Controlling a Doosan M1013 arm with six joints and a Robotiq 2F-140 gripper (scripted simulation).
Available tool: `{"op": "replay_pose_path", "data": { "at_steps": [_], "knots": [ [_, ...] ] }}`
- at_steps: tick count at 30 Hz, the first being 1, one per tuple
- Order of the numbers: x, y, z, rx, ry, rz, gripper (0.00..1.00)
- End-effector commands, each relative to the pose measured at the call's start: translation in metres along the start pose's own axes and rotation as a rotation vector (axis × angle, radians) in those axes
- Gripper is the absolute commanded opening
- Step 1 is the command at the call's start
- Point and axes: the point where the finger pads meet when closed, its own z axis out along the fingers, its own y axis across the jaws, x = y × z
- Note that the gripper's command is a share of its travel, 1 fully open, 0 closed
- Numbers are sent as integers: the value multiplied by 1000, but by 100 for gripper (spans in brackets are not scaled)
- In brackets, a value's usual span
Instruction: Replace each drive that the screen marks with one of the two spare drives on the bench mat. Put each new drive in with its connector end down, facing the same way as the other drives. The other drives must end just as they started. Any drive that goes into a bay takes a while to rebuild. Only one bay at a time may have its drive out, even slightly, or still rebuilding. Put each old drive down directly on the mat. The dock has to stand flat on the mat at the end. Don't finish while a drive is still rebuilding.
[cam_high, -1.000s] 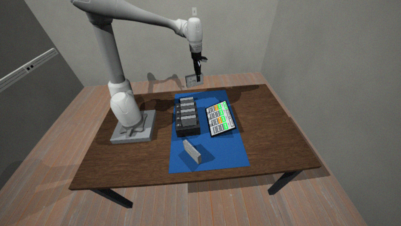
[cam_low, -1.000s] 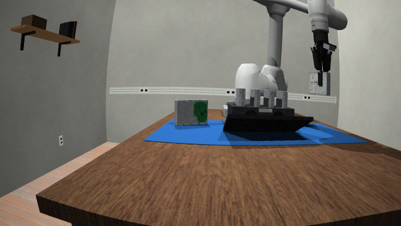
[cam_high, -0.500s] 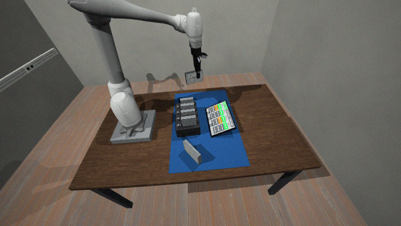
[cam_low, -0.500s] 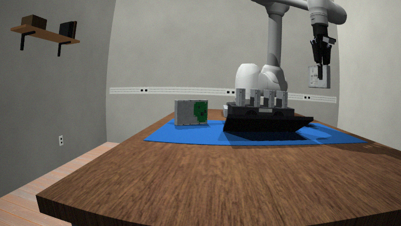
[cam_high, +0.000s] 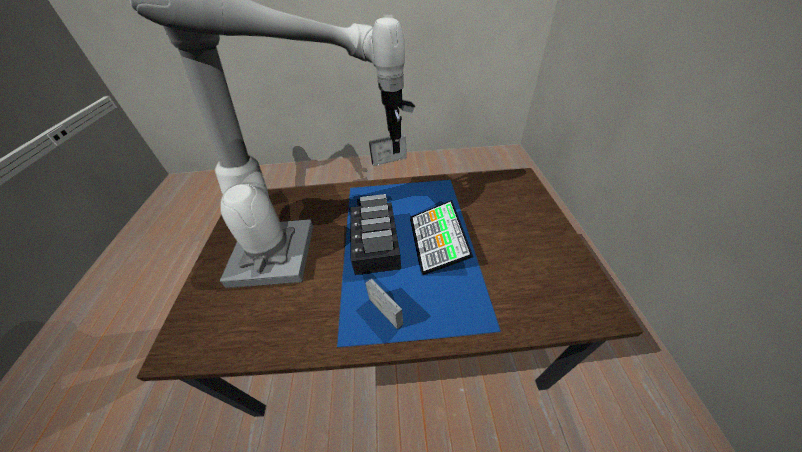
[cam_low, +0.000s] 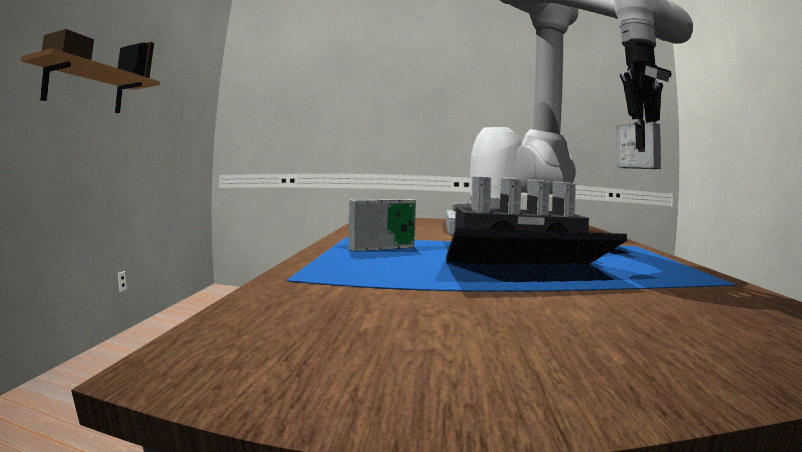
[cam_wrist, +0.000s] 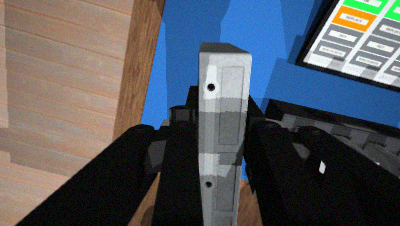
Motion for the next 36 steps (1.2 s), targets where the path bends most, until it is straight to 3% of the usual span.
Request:
{"op": "replay_pose_path", "data": {
  "at_steps": [1,23,36],
  "knots": [
    [0,0,-3,1,1,0,10],
    [0,0,-5,1,1,17,10],
    [0,0,-5,1,1,305,10]
  ]
}}
